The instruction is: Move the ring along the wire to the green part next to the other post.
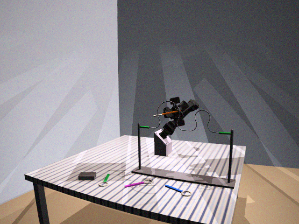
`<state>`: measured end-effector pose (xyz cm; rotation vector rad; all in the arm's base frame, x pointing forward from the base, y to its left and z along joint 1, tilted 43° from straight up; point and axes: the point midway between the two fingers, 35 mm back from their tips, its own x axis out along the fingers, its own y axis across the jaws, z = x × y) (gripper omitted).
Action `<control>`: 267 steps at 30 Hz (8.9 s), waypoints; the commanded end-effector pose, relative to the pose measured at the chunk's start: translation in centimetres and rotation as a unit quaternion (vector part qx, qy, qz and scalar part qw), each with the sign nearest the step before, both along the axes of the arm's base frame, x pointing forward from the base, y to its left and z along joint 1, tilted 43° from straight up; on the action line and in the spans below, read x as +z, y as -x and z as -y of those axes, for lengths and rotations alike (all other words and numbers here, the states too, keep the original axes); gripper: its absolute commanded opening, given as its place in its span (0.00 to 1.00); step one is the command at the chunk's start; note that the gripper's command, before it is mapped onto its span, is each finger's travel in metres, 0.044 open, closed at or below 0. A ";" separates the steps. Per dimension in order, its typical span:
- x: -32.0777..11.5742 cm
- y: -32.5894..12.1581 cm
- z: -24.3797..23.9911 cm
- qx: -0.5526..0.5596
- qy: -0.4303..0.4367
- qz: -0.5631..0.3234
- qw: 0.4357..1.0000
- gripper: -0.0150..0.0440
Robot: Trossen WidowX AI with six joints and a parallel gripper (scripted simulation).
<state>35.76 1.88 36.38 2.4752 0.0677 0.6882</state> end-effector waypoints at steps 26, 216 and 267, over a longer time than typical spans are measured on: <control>-0.5 0.1 -1.6 -0.001 -0.052 0.002 0.999 0.00; -29.7 3.1 -0.4 -0.046 0.773 0.010 0.632 0.53; -29.1 8.0 1.0 -0.047 0.772 0.009 0.634 1.00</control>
